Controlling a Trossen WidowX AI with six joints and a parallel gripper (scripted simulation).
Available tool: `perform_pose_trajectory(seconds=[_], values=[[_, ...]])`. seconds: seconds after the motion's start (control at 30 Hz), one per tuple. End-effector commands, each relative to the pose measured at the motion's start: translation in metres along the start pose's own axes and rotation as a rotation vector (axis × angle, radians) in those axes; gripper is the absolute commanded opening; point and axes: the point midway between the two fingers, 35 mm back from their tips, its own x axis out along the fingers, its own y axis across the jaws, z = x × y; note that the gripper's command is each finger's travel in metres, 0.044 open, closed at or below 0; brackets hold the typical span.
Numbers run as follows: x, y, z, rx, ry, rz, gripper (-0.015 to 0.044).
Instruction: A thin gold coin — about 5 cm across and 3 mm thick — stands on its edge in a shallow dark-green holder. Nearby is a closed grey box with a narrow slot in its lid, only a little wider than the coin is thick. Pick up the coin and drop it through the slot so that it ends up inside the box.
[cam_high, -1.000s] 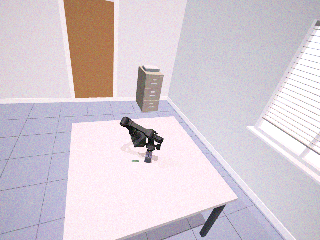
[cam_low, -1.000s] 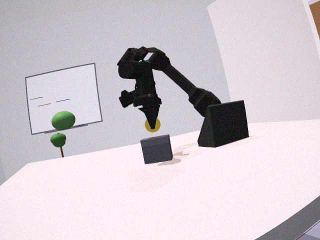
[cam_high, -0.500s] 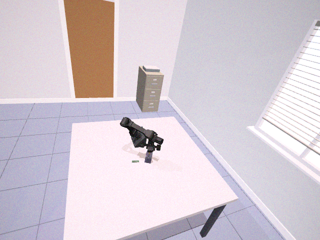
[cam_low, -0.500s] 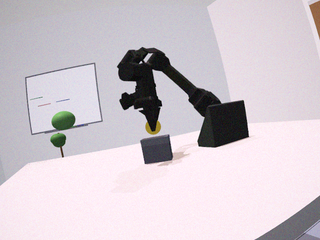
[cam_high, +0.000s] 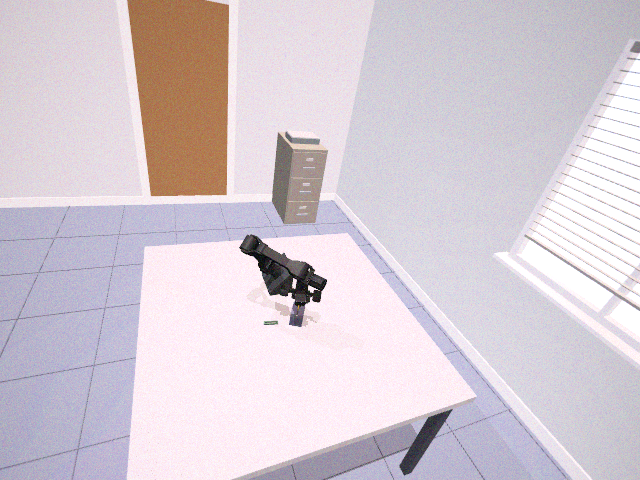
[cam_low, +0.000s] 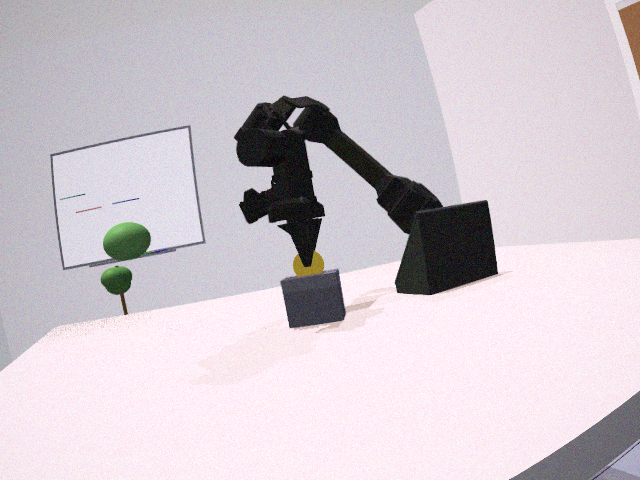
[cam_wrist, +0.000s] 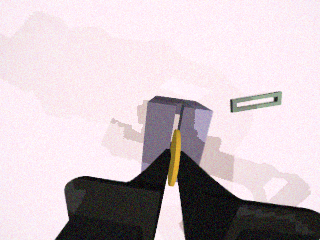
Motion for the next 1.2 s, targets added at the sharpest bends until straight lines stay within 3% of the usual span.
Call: perform_pose_trajectory(seconds=[0.0,0.07,0.37,0.63,0.73,1.17], values=[[0.000,0.000,0.000,0.000,0.000,0.000,0.0105],[0.000,0.000,0.000,0.000,0.000,0.000,0.0157],[0.000,0.000,0.000,0.000,0.000,0.000,0.0161],[-0.020,0.000,0.000,-0.001,0.001,0.000,0.0371],[-0.051,-0.002,-0.002,-0.005,0.002,-0.007,0.0440],[-0.061,-0.004,-0.003,-0.006,0.002,-0.009,0.0440]])
